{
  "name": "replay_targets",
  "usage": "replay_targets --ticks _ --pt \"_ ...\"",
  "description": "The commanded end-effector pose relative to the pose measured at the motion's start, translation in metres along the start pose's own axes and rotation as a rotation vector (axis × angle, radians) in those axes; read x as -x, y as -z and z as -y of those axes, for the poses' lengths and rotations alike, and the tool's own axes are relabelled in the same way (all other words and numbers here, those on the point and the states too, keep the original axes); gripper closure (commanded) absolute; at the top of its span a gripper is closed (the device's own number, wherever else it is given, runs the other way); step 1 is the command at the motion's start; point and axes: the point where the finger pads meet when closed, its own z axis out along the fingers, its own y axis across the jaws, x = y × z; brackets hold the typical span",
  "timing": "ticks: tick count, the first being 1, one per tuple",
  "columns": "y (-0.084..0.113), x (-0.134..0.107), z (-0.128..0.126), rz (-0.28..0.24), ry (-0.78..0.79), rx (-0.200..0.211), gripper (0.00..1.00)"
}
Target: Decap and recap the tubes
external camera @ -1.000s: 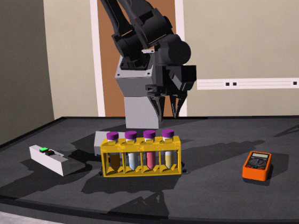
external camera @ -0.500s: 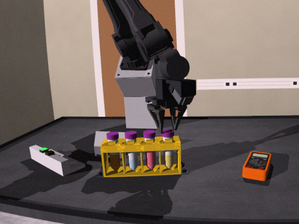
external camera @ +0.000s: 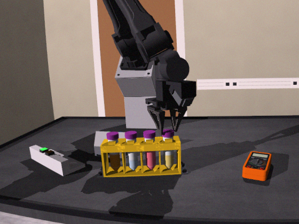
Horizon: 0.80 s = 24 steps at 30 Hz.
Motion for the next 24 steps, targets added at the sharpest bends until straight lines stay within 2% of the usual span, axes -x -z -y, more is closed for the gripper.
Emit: replay_targets --ticks 1,17,18,24 --pt "-0.0063 0.0034 0.0053 0.004 0.001 -0.008 0.51" --pt "-0.0057 0.0125 0.009 0.025 -0.006 -0.012 0.51" --pt "-0.0037 0.0075 0.0032 0.015 -0.003 -0.004 1.0" --pt "-0.0037 0.0075 0.0032 0.015 -0.003 -0.004 1.0"
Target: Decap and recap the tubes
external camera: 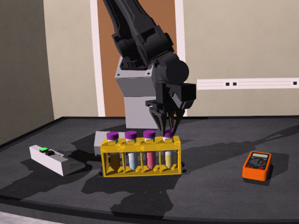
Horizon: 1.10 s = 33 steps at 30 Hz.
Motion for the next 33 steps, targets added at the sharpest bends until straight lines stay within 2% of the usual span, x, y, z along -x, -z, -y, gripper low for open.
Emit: replay_targets --ticks 1,8,9,33 --pt "0.0026 0.0082 0.003 0.017 -0.004 -0.003 1.0" --pt "0.0026 0.0082 0.003 0.017 -0.004 -0.003 1.0" --pt "0.0017 0.0125 0.0084 0.026 -0.047 -0.01 1.0" --pt "0.0015 0.0124 0.0084 0.027 -0.487 -0.006 1.0"
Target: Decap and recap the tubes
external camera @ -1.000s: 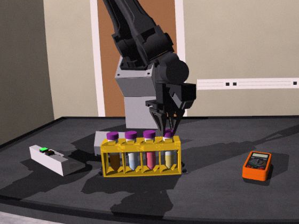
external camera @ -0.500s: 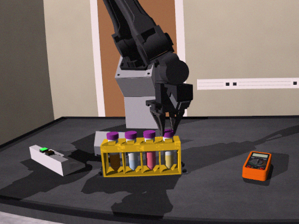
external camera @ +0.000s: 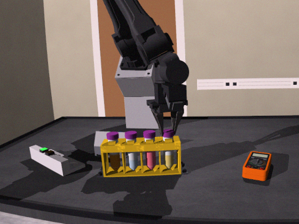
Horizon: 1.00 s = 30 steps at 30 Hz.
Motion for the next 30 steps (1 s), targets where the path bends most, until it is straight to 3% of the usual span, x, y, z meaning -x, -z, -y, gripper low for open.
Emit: replay_targets --ticks 1,30 --pt "0.0016 0.0142 0.0049 0.028 -0.213 -0.002 1.0" --pt "0.0016 0.0142 0.0049 0.028 -0.242 -0.002 1.0"
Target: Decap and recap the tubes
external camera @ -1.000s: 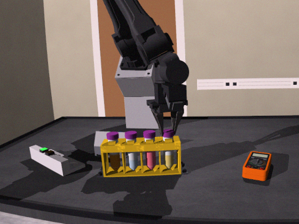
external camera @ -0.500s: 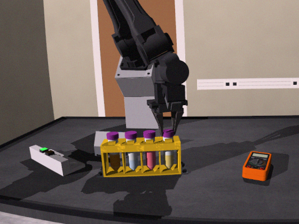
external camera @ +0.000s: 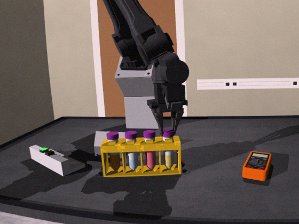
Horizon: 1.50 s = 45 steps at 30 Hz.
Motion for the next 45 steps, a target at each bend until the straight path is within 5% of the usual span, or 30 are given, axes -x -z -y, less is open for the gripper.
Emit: replay_targets --ticks 1,11,12,28,45 --pt "0.002 0.015 0.004 0.028 -0.209 -0.002 1.0" --pt "0.002 0.015 0.004 0.028 -0.209 -0.002 1.0" --pt "0.002 0.015 0.004 0.028 -0.209 -0.002 0.51" --pt "0.003 0.009 0.001 0.018 -0.186 0.003 0.51" --pt "0.058 0.019 -0.001 0.039 -0.197 0.013 0.51"
